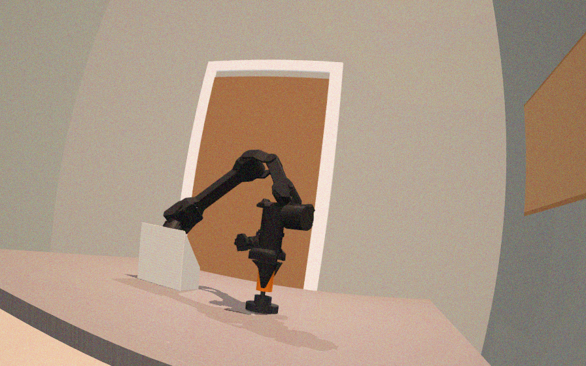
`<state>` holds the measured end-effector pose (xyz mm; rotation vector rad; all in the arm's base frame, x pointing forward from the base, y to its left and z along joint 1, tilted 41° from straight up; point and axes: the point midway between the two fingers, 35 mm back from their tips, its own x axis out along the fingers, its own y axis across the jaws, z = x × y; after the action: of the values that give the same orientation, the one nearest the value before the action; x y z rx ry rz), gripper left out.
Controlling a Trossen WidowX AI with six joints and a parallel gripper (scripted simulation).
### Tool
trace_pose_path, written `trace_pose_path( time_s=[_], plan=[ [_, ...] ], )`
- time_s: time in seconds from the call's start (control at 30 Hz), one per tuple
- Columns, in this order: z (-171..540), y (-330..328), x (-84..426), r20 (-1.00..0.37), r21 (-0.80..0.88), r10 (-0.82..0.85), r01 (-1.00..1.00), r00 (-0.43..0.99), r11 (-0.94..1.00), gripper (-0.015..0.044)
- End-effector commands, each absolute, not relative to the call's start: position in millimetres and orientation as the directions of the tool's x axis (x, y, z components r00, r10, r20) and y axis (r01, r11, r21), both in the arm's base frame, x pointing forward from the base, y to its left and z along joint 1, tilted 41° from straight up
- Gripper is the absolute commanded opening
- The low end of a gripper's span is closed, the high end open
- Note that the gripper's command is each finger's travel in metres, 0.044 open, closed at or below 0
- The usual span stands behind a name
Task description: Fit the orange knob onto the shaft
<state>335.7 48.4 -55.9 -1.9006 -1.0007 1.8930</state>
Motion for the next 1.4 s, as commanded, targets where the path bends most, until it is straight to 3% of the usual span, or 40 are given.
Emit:
trace_pose_path(
  time_s=[0.0, 0.77, 1.3, 1.37],
  plan=[
    [-58.3, 51.0, 334.9, -0.764, -0.637, 0.638, 0.272, -0.097, -0.721, 0.0000],
    [-65.7, 57.5, 333.9, -0.765, -0.635, 0.636, 0.279, -0.097, -0.721, 0.0000],
    [-65.7, 57.5, 333.9, -0.765, -0.635, 0.636, 0.279, -0.097, -0.721, 0.0420],
    [-65.7, 57.5, 333.9, -0.765, -0.635, 0.636, 0.279, -0.097, -0.721, 0.0440]
  ],
)
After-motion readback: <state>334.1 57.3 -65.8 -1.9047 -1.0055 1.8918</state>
